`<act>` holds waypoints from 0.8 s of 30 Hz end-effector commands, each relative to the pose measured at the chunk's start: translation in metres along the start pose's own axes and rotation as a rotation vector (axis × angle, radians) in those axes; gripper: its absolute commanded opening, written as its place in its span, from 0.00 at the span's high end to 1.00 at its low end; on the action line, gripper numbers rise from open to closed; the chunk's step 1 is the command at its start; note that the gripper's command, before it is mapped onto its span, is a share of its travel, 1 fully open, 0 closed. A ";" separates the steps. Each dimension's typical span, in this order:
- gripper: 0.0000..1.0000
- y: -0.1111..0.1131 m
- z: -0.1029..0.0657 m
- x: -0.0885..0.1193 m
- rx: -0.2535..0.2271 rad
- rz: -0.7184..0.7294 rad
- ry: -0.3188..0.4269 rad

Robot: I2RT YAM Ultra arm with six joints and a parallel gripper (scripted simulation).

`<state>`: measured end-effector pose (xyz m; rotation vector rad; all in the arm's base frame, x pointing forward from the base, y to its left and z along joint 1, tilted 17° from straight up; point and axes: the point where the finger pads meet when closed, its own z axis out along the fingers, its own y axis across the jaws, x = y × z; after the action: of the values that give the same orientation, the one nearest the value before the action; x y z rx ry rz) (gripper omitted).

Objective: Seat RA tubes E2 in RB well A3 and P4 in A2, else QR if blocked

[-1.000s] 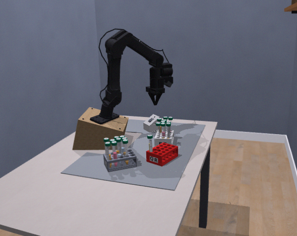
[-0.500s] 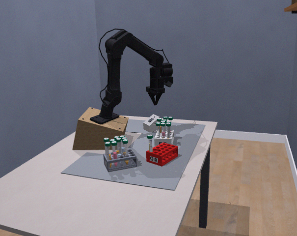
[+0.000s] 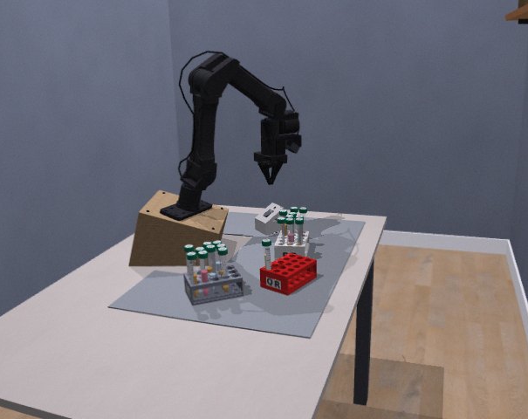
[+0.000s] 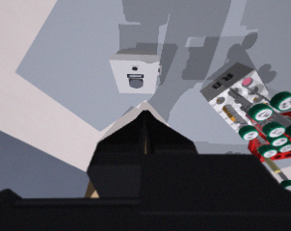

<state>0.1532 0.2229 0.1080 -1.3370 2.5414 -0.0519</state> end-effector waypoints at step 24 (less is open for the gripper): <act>1.00 0.019 -0.009 -0.015 0.014 0.032 -0.036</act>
<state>0.1399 0.2365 0.1074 -1.2982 2.5507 -0.0522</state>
